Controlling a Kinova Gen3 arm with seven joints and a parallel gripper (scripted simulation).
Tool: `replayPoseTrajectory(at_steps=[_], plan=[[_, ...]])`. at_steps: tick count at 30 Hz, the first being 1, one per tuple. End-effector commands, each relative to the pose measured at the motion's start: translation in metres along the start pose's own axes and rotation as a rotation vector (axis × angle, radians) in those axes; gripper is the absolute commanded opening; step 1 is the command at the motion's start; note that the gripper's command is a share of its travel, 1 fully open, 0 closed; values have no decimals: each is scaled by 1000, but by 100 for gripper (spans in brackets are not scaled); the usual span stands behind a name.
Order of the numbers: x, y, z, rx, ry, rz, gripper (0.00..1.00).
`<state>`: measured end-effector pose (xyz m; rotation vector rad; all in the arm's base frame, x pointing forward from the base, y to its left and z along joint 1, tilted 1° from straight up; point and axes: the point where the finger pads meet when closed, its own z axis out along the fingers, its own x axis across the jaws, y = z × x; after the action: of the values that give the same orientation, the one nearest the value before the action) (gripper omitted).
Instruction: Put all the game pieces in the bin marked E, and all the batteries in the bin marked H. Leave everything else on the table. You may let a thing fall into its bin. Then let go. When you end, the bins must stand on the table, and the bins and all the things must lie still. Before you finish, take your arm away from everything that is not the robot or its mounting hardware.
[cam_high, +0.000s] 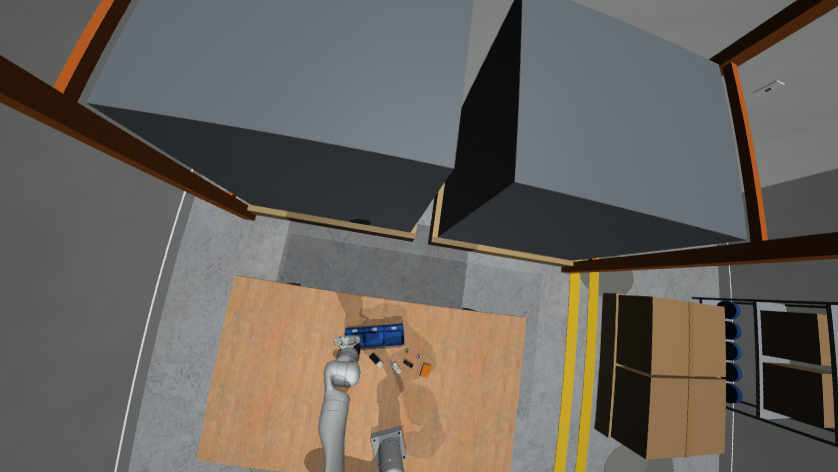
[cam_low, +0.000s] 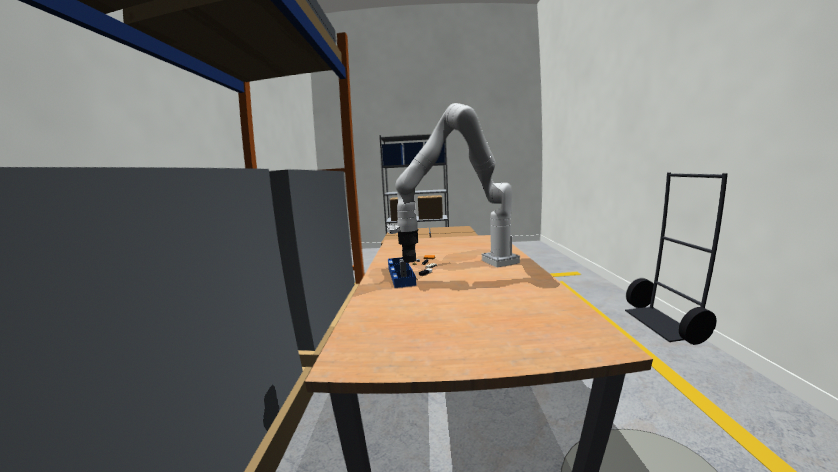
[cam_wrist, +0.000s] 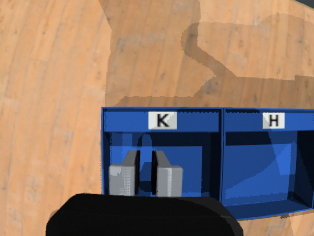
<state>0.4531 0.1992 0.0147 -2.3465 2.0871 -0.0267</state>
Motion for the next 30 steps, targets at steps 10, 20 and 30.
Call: replayPoseTrajectory(at_steps=[10,20,30], plan=[[4,2,16,-7,6,4,31],[4,2,16,-7,6,4,31],[4,2,16,-7,6,4,31]])
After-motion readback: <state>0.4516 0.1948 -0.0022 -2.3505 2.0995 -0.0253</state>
